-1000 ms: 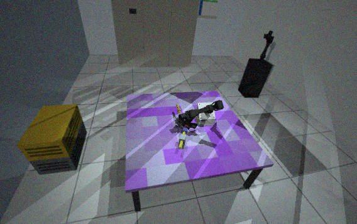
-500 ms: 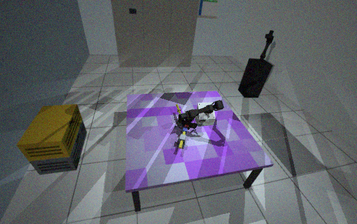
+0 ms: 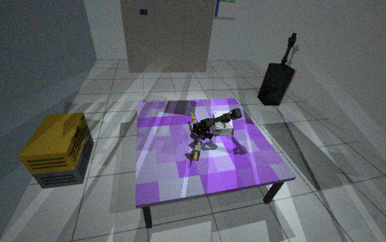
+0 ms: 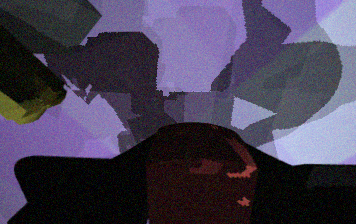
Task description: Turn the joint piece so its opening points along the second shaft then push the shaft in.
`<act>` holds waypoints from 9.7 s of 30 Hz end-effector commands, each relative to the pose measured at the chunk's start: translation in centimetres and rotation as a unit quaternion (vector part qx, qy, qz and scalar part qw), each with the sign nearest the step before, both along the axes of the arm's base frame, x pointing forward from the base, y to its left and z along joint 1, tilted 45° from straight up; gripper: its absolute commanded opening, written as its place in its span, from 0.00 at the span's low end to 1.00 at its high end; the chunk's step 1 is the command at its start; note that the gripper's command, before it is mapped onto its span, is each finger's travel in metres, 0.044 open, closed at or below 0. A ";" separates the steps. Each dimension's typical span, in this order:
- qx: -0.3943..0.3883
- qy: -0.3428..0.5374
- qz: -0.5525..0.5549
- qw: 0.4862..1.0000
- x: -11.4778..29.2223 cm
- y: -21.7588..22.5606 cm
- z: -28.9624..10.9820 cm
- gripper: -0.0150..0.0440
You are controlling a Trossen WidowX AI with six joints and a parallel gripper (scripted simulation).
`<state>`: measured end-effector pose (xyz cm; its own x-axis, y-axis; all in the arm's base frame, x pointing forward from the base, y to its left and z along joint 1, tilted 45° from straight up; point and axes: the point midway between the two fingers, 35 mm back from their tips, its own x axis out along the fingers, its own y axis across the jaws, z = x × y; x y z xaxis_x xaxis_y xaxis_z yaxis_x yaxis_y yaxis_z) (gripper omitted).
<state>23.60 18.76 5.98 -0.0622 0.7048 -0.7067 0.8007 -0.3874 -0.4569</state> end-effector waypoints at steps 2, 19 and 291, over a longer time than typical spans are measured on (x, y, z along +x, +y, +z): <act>-0.002 0.001 -0.001 1.000 0.0 0.0 -0.1 0.56; 0.000 0.000 0.000 1.000 0.0 0.0 0.0 0.50; 0.070 -0.627 0.602 0.490 6.7 -29.5 -13.9 1.00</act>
<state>30.24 -9.70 -7.07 -0.0741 0.7580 -0.6481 0.1728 0.6498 0.7402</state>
